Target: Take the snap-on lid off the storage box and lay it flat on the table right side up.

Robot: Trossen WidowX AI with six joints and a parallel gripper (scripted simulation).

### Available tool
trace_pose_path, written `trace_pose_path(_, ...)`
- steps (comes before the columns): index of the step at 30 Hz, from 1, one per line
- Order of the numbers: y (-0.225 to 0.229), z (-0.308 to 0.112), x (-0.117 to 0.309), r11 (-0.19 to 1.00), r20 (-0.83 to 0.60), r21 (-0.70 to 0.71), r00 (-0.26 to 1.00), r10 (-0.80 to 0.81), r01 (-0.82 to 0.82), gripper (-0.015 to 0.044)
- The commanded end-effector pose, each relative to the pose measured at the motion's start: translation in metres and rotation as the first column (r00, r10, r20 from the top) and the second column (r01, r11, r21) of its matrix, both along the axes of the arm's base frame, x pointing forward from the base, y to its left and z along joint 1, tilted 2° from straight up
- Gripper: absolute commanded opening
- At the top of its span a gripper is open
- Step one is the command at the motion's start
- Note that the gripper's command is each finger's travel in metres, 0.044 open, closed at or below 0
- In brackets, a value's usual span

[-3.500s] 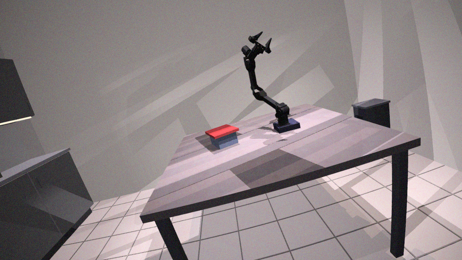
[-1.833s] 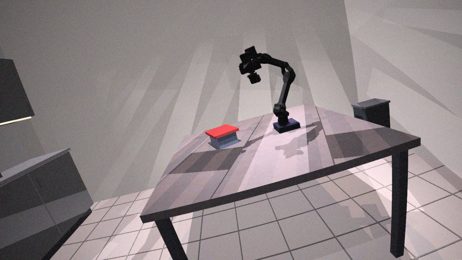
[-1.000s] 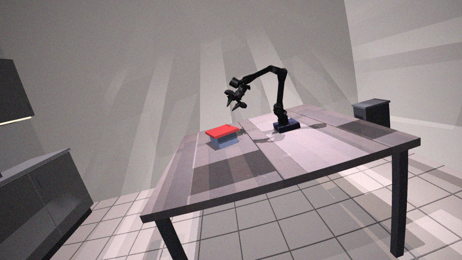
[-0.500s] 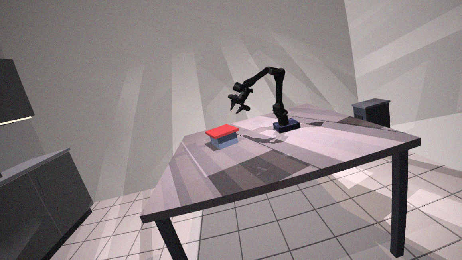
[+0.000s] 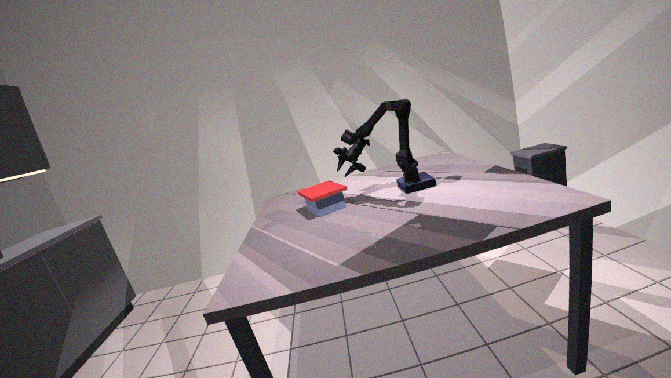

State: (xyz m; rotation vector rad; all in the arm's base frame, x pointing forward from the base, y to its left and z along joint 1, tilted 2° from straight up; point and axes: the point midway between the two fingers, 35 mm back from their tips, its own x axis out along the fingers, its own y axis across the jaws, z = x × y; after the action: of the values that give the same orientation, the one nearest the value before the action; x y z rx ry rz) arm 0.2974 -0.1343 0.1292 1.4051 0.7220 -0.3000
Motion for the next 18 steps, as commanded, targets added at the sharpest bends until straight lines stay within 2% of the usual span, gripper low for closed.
trace_pose_path(1, 0.001, -0.007, 0.002, 1.000, -0.008, 0.005, 1.000, -0.002, 0.002, 0.0235)
trace_pose_path(18, 0.006, -0.024, 0.024, 1.000, -0.008, 0.005, 1.000, -0.001, 0.001, 0.0235)
